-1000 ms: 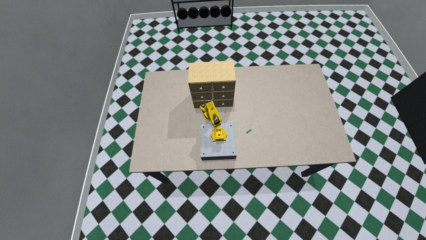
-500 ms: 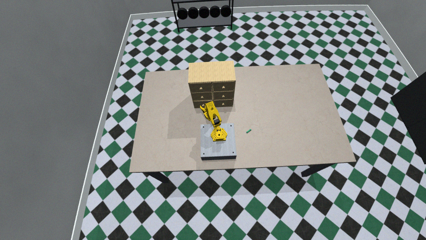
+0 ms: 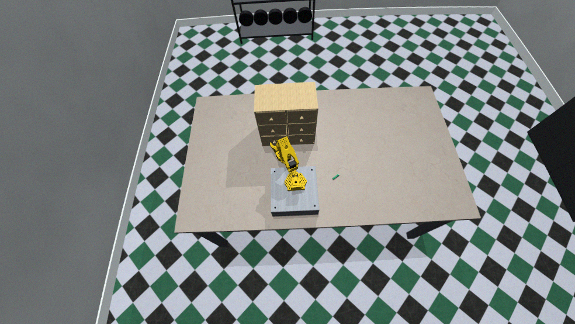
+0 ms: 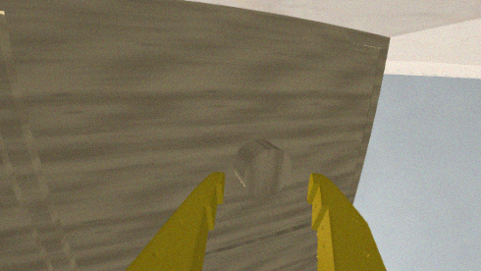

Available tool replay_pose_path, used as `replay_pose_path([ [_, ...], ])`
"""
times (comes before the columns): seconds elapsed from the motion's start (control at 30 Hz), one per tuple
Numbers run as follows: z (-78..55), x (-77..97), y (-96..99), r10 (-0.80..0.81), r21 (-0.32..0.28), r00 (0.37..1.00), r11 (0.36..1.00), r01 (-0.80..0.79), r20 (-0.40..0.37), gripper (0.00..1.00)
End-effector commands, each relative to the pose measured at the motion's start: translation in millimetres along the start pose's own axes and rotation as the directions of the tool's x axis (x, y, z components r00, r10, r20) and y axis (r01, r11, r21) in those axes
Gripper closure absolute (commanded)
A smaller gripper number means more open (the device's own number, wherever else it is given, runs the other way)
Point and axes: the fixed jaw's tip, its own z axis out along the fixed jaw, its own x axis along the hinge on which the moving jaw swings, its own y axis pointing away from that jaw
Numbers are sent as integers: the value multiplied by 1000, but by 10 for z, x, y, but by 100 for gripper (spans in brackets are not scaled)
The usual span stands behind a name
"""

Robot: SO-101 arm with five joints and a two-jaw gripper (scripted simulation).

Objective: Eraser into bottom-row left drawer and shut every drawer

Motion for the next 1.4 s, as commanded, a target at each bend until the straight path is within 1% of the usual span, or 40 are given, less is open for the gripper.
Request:
replay_pose_path([
  [0.0,-17,-156,43,-3,-15,999,1000,3,53,79],
  [1.37,-11,-152,74,2,-27,999,1000,0,51,79],
])
